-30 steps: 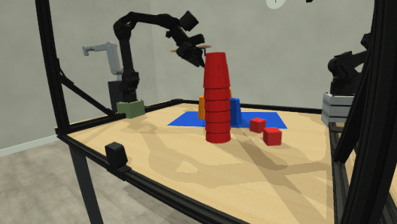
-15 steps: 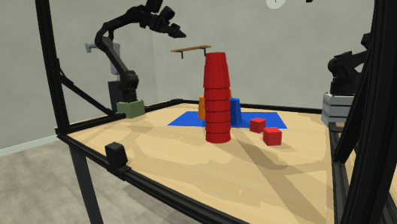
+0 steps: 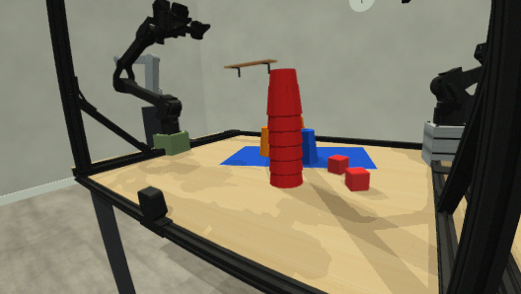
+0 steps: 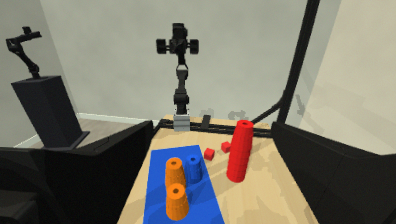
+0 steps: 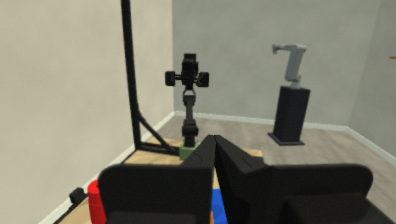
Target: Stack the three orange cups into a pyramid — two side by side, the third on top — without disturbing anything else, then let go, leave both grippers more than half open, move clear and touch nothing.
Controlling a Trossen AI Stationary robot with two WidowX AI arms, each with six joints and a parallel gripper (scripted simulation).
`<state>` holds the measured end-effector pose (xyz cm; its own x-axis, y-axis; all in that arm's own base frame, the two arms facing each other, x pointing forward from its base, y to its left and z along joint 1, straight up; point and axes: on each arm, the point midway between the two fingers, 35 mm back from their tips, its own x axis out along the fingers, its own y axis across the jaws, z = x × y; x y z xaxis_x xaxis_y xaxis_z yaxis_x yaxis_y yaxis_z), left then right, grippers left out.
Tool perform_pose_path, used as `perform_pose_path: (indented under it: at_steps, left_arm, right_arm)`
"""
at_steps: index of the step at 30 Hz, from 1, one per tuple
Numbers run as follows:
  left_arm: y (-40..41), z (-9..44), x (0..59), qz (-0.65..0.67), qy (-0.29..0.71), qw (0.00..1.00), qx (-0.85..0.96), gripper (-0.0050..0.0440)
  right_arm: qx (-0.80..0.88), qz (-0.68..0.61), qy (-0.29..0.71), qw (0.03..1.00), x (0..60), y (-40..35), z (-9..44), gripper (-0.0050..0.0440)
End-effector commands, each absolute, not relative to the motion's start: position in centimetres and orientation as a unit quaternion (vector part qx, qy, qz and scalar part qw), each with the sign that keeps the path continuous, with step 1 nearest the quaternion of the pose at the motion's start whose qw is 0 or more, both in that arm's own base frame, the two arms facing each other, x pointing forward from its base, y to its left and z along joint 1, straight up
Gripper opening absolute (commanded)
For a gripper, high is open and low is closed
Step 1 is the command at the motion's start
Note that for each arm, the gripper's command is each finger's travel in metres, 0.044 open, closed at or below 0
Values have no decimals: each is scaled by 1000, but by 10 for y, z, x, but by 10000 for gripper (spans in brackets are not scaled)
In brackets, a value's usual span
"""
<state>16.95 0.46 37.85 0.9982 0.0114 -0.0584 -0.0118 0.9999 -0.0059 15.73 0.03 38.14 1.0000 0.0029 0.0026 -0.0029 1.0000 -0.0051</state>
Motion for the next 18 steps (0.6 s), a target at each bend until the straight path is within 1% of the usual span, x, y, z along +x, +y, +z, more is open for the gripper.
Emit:
perform_pose_path:
  at_steps: [1, 5, 6, 11, 13, 18]
  left_arm:
    - [0, 380, 152, -1, 0, 1000, -1, 440]
    - [5, 373, 162, 10, 16, 1000, 2, 440]
    - [11, 364, 174, 24, 36, 999, 6, 440]
    - [20, 325, 216, -5, 159, 986, 58, 440]
    - [20, 325, 216, -5, 159, 986, 58, 440]
    - [35, 282, 245, -53, 263, 960, 74, 440]
  right_arm:
    - [0, 0, 0, 1000, 157, 0, 381, 0]
    - [0, 0, 0, 1000, 157, 0, 381, 0]
    - [0, 0, 0, 1000, 157, 0, 381, 0]
    - [0, 0, 0, 1000, 157, 0, 381, 0]
    - [0, 0, 0, 1000, 157, 0, 381, 0]
    - [0, 0, 0, 1000, 157, 0, 381, 0]
